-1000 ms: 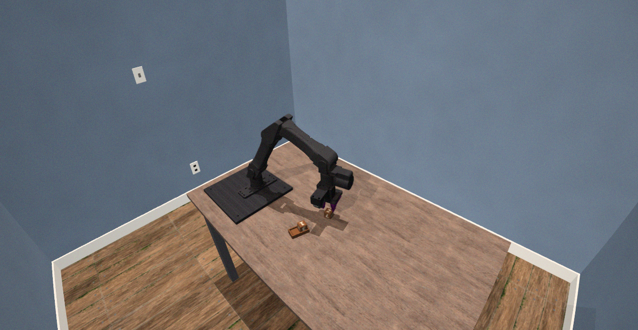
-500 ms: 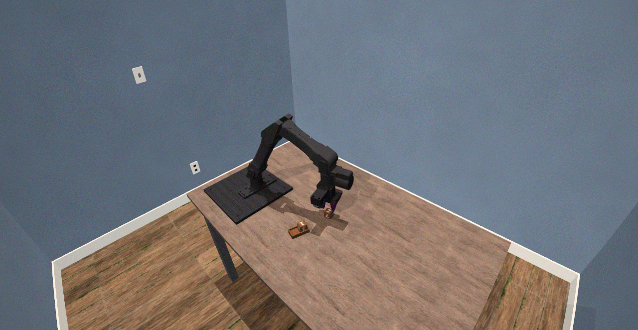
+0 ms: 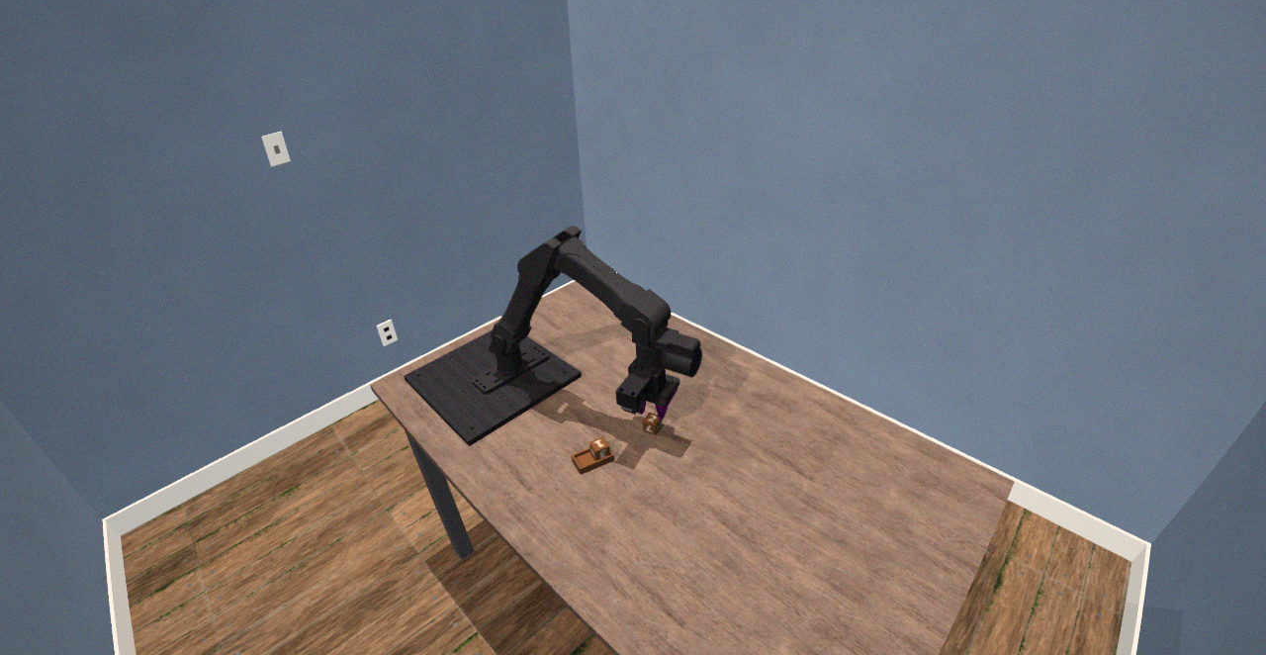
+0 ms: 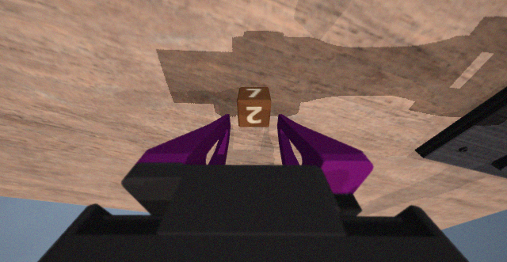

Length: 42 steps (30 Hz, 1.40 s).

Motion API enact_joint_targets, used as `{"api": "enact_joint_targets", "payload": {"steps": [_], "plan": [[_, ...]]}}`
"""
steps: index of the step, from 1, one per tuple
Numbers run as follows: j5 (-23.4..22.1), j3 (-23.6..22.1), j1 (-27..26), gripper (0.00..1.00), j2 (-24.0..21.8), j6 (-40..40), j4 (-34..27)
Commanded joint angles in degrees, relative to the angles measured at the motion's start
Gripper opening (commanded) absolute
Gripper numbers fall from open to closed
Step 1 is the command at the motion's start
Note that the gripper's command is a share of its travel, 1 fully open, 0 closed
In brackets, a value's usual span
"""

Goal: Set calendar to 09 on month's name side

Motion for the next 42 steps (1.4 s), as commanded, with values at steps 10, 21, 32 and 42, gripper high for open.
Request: {"api": "enact_joint_targets", "payload": {"steps": [10,21,32,42], "plan": [[0.7,0.2,0.0,0.47,-0.5,0.0,0.1],[0.7,-1.6,0.0,0.47,0.3,-0.1,2.6],[0.7,-3.5,0.0,0.47,1.3,-0.1,5.5],[0.7,-3.8,0.0,0.47,1.5,-0.1,6.0]]}}
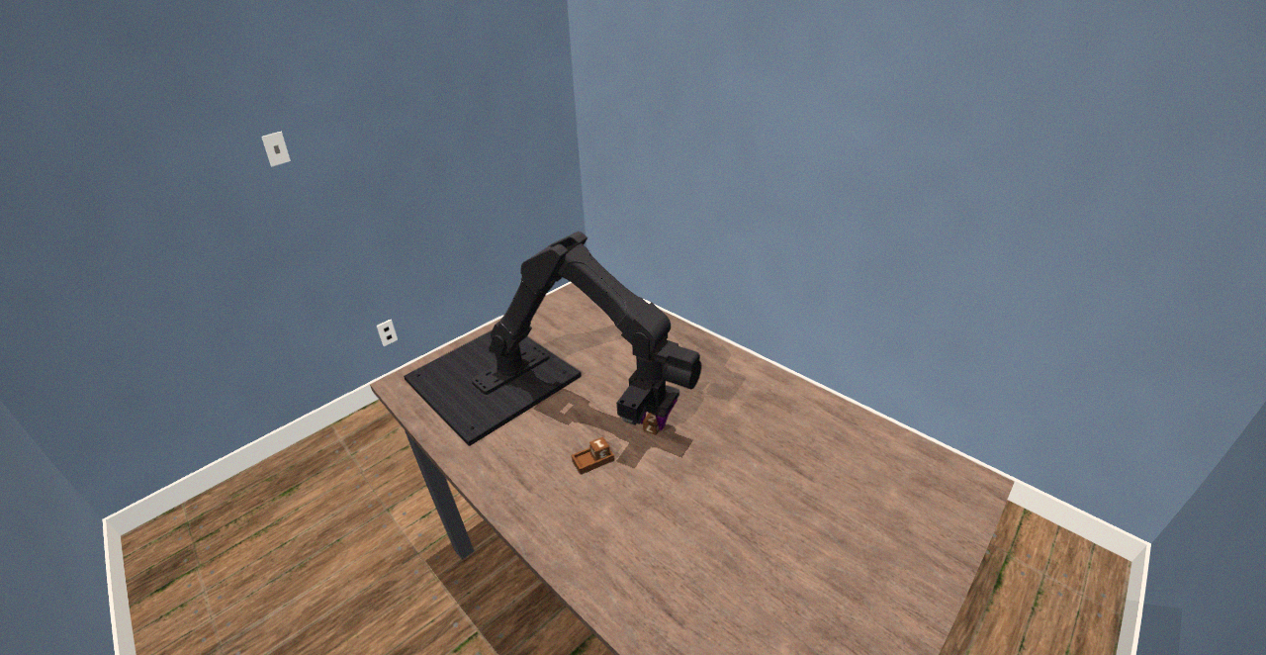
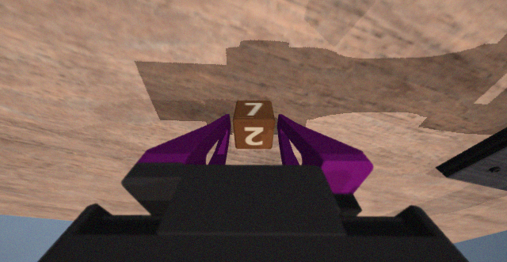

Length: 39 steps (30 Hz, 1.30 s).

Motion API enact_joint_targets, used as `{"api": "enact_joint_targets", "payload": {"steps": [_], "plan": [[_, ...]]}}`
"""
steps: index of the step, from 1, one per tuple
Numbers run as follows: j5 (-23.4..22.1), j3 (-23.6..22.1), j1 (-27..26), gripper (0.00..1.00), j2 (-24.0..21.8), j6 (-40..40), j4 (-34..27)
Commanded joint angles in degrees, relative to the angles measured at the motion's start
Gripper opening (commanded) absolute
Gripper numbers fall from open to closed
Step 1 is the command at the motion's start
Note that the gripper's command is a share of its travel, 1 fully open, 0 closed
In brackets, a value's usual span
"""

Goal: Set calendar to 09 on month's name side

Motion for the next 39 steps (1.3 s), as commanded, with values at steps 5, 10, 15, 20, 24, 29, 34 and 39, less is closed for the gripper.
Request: {"api": "enact_joint_targets", "payload": {"steps": [5,10,15,20,24,29,34,39], "plan": [[0.7,0.2,0.0,0.47,-0.5,-0.1,0.1],[0.7,0.2,0.0,0.47,-0.5,-0.1,0.1],[0.7,0.2,0.0,0.47,-0.5,-0.1,0.1],[0.7,0.2,0.0,0.47,-0.5,-0.1,0.1],[0.7,0.2,0.0,0.47,-0.5,-0.1,0.1],[0.7,0.2,0.0,0.47,-0.5,-0.1,0.1],[0.7,0.2,0.0,0.27,-0.5,-0.1,0.1],[0.7,0.2,0.0,0.27,-0.5,-0.1,0.1]]}}
